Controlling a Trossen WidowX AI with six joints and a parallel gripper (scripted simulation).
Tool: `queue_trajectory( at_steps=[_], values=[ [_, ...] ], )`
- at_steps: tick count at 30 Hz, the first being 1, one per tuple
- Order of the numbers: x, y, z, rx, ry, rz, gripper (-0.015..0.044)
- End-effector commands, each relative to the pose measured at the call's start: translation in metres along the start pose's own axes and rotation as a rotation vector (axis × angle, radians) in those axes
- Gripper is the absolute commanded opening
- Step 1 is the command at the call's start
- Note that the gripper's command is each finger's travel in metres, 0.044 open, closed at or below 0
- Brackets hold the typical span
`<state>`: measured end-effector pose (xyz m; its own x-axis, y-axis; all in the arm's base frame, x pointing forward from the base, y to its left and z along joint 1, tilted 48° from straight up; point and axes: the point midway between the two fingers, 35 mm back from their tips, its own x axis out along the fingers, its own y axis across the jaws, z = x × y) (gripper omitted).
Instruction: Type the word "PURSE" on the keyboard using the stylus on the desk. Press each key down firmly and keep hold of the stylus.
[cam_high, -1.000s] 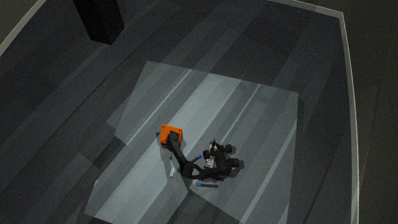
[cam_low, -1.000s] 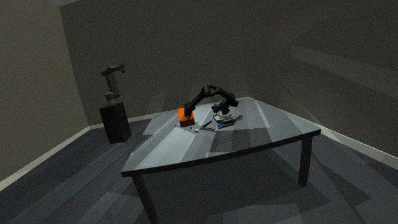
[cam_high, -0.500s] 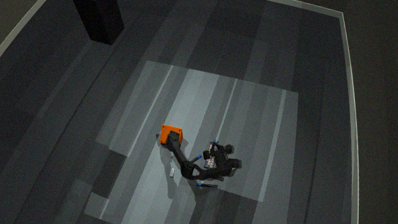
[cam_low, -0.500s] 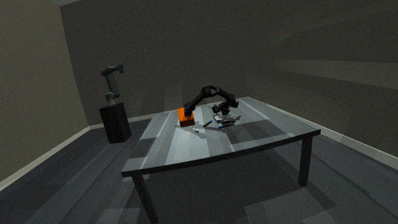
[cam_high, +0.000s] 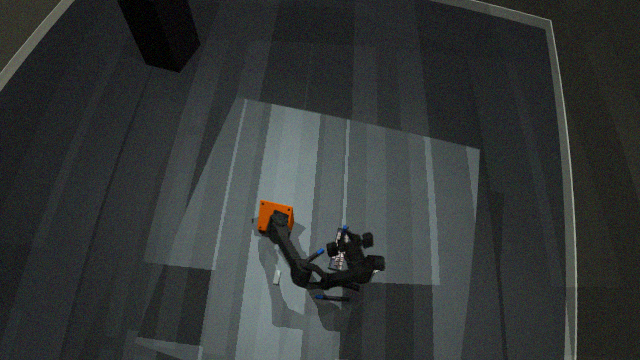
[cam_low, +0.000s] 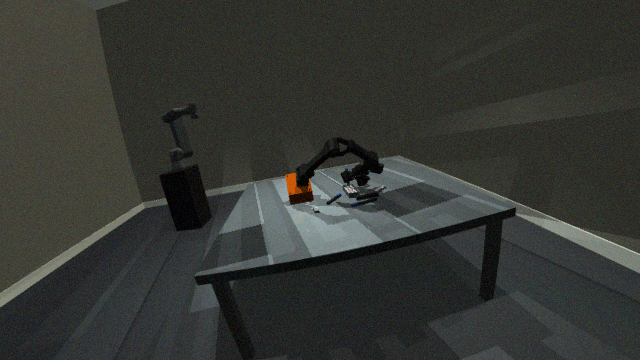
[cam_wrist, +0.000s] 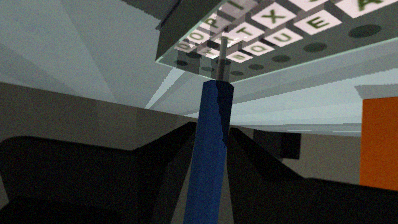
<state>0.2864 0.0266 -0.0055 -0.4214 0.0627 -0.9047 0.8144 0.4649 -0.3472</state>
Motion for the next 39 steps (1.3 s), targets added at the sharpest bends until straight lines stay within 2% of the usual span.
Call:
queue_trajectory(
  at_steps=[1, 8, 14, 18, 21, 28, 39],
  values=[
    [-0.002, 0.000, -0.003, -0.006, -0.002, -0.001, 0.0081],
    [-0.018, 0.000, -0.032, -0.006, -0.001, 0.000, 0.0081],
    [-0.019, 0.000, -0.033, -0.006, -0.001, 0.000, 0.0081],
    [-0.016, -0.001, -0.030, -0.012, -0.004, -0.003, 0.0064],
    [-0.023, -0.004, -0.027, -0.011, -0.004, -0.003, 0.0000],
    [-0.058, -0.026, -0.012, -0.006, -0.003, -0.001, 0.0000],
    [-0.049, -0.027, 0.005, -0.005, -0.003, -0.001, 0.0000]
  ],
)
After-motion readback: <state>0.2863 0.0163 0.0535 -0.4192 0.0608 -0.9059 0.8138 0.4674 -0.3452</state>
